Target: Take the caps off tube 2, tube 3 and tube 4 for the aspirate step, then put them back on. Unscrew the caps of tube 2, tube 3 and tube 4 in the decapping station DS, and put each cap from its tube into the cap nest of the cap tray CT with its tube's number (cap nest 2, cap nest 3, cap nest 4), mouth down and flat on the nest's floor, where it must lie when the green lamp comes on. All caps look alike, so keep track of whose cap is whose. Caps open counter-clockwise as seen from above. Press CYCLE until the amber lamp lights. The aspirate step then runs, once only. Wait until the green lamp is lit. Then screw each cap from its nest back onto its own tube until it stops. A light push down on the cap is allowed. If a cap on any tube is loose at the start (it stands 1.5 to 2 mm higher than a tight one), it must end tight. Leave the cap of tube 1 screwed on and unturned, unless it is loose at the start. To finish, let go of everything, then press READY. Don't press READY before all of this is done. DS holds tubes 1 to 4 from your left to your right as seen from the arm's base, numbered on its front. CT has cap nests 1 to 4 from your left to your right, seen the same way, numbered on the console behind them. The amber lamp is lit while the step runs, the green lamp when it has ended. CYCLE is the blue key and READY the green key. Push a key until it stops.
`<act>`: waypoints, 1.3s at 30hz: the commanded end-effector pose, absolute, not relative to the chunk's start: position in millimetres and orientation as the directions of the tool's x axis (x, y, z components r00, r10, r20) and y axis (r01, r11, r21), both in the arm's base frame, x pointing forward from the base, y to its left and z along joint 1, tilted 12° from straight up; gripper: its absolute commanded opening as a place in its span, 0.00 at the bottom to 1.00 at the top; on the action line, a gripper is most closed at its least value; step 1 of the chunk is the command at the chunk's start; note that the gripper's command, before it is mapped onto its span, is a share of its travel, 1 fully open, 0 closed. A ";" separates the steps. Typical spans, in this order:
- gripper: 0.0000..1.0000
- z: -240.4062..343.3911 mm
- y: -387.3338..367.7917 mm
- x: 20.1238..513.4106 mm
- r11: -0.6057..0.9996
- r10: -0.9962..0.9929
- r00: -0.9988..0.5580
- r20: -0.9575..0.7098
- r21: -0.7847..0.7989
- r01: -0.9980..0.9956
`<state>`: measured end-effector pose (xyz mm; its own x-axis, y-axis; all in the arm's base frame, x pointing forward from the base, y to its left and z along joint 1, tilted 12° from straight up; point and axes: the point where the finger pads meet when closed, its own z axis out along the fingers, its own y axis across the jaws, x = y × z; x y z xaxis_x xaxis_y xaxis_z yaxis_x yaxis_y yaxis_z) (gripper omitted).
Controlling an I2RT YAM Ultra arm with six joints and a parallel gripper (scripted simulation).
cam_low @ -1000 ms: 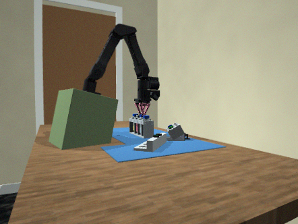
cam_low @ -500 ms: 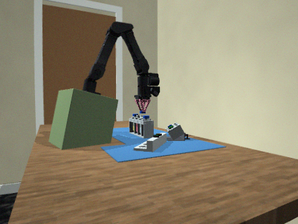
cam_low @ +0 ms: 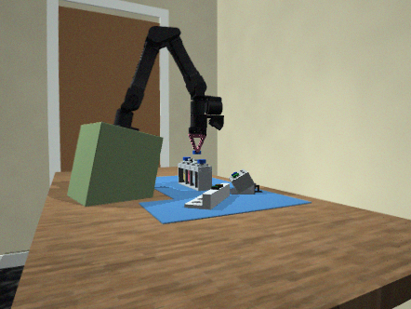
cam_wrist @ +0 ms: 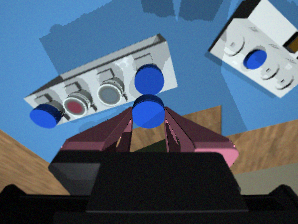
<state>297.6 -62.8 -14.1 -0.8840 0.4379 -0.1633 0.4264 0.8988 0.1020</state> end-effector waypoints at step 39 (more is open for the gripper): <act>0.00 -36.2 -286.0 192.0 0.617 0.787 -0.605 -0.121 0.178 0.767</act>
